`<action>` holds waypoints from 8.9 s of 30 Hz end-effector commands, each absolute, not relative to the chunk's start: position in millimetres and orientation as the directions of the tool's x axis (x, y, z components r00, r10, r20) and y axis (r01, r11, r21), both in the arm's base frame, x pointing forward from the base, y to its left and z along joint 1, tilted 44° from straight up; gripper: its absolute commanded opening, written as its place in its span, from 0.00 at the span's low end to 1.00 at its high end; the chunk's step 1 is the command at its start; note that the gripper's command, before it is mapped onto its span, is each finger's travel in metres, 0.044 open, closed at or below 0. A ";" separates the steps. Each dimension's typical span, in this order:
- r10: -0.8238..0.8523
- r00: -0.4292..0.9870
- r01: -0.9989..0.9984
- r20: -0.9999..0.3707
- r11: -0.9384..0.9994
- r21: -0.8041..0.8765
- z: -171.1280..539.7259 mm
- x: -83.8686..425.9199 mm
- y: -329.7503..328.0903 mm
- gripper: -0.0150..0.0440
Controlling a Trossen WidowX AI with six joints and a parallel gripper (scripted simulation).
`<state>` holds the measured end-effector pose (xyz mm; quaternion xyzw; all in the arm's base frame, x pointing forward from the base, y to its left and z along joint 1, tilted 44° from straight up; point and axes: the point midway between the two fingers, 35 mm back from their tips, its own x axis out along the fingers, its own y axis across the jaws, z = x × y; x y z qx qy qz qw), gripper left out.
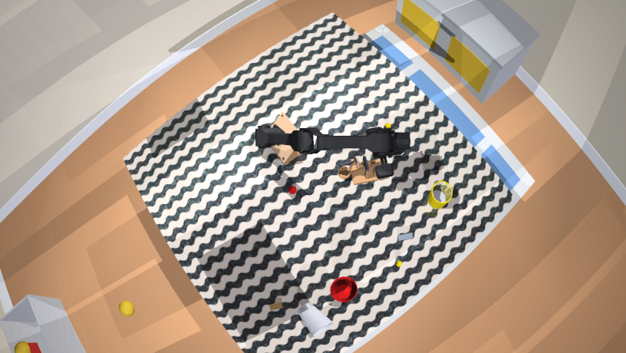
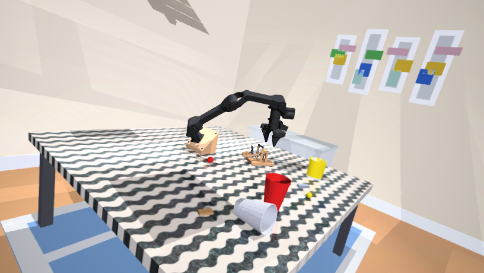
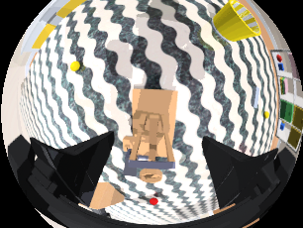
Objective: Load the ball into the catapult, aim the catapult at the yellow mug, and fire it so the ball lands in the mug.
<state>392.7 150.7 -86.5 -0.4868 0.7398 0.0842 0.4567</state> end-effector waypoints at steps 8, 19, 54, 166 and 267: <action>-0.647 -0.116 -0.799 -0.753 0.511 -0.316 -75.8 390.2 159.9 1.00; -0.663 -0.136 -0.802 -0.736 0.510 -0.311 -111.0 382.7 127.9 1.00; -0.665 -0.136 -0.802 -0.735 0.509 -0.312 -147.2 376.6 95.0 1.00; -0.661 -0.138 -0.354 -0.738 0.729 -0.586 -125.1 392.6 100.2 1.00; -0.664 -0.136 -0.361 -0.735 0.724 -0.587 -113.0 392.2 110.4 0.25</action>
